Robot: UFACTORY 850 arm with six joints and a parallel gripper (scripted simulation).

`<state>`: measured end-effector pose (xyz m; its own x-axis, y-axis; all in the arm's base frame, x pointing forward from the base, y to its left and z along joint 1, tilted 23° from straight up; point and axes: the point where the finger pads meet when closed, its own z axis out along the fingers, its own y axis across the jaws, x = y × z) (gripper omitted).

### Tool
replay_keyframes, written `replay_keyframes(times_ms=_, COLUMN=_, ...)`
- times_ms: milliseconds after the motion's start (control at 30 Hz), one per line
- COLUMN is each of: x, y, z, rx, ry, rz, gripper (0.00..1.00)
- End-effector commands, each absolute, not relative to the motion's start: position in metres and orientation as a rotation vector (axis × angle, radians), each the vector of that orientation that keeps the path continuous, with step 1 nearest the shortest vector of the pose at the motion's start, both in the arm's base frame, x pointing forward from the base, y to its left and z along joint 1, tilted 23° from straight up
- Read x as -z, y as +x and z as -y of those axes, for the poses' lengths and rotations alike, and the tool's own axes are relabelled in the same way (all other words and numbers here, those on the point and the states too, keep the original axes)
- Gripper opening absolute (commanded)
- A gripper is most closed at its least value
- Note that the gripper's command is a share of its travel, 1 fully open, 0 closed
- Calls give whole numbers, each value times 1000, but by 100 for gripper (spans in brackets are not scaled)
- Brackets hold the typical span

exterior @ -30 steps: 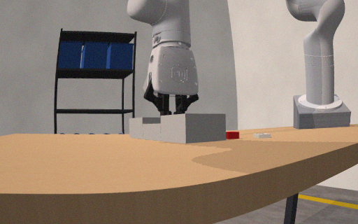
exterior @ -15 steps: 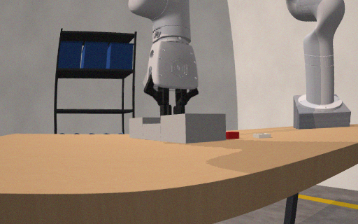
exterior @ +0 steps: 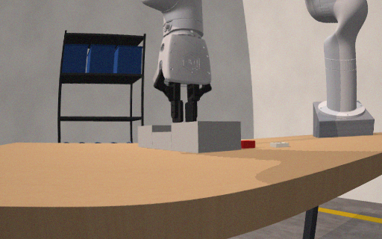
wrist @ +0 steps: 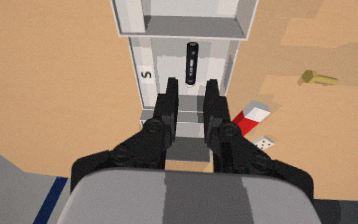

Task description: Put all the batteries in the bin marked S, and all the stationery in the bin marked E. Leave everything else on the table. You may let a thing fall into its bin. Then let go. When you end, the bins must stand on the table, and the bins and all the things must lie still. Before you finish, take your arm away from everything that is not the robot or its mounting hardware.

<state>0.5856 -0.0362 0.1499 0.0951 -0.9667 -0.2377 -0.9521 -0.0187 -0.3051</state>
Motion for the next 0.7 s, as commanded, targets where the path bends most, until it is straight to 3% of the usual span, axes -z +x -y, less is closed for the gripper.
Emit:
replay_keyframes(times_ms=0, x=-168, y=581, z=41, rx=54, ry=-1998, rz=-1883, gripper=23)
replay_keyframes(times_ms=300, x=-168, y=581, z=41, rx=54, ry=-1998, rz=-1883, gripper=23)
replay_keyframes(times_ms=333, x=-165, y=576, z=46, rx=41, ry=-1950, rz=-1932, gripper=28)
replay_keyframes(times_ms=667, x=-137, y=517, z=99, rx=-70, ry=-1534, rz=-2280, gripper=28)
